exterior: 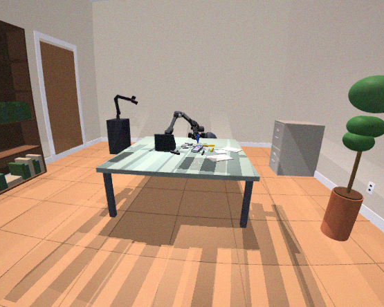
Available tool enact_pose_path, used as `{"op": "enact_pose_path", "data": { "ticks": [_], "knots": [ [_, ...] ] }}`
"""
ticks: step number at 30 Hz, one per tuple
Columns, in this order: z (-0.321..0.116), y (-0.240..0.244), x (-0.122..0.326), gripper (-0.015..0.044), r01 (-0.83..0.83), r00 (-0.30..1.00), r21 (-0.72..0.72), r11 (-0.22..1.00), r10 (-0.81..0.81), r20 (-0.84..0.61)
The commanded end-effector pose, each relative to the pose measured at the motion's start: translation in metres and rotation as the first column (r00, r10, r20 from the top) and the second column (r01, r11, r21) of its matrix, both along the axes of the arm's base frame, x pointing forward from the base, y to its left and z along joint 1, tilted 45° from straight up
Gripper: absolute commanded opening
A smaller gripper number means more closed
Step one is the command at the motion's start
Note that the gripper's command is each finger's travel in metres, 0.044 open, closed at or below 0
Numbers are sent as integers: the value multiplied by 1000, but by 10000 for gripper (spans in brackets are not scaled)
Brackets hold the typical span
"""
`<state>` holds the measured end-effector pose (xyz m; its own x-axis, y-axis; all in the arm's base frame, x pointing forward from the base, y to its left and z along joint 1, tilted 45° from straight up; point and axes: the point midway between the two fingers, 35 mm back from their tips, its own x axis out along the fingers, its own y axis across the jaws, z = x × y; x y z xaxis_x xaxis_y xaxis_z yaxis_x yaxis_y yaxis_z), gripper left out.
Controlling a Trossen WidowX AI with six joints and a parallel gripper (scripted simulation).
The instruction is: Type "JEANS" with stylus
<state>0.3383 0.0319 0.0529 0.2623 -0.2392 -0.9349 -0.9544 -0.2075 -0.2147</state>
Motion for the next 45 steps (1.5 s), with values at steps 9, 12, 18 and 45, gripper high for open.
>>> {"op": "enact_pose_path", "data": {
  "ticks": [9, 12, 18, 45],
  "knots": [
    [-17, 13, -3, 0, -9, 1000, 5, 1000, 9, 1],
    [-17, 13, -4, 26, -9, 1000, 5, 1000, 9, 1],
    [-19, 15, -4, 81, -9, 1000, 5, 1000, 9, 1],
    [-19, 17, -3, 81, -9, 1000, 5, 1000, 9, 1]
  ]
}}
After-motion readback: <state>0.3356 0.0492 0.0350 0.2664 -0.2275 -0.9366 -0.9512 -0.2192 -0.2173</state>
